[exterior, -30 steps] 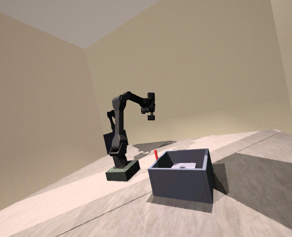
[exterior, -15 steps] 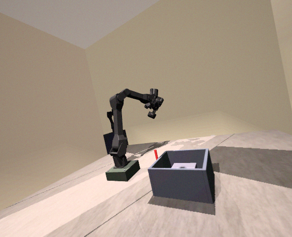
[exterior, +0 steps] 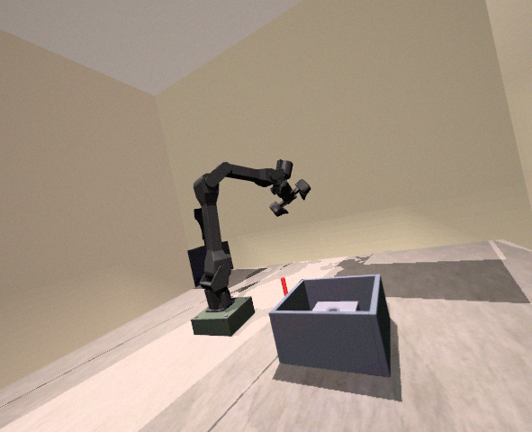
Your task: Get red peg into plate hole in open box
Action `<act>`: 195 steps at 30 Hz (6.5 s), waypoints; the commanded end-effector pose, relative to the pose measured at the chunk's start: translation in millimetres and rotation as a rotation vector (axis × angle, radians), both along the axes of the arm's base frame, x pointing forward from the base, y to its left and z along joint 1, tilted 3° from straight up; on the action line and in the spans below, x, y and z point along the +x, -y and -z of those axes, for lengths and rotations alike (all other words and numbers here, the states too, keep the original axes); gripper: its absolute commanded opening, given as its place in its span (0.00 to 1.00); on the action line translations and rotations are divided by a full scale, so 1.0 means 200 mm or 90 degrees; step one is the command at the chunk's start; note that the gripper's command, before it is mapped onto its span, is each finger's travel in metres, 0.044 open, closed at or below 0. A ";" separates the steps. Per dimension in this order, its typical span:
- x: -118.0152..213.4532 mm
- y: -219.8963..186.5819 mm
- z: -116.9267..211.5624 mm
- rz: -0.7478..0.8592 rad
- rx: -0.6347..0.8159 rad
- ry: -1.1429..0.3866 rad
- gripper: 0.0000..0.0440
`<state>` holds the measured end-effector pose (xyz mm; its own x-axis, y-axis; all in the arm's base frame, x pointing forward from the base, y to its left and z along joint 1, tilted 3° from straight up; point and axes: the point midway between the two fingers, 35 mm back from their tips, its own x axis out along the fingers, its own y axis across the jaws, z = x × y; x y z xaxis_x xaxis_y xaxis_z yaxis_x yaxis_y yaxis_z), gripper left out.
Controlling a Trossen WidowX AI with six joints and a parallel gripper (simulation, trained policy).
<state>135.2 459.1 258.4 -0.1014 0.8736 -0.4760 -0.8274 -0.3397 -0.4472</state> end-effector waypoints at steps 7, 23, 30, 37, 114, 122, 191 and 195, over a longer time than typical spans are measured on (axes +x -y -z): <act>0.16 0.18 0.06 0.165 -0.074 -0.133 1.00; 0.33 0.50 0.17 0.437 -0.169 -0.340 1.00; 0.37 0.65 0.23 0.560 -0.205 -0.428 1.00; 0.38 0.80 0.30 0.687 -0.237 -0.511 1.00; 0.13 1.68 1.36 1.696 -0.298 -0.808 0.43; 0.12 1.69 1.38 1.722 -0.333 -0.784 0.00; 1.05 2.52 0.94 1.797 0.002 -0.758 0.00; 1.05 2.52 1.00 1.770 -0.037 -0.775 0.03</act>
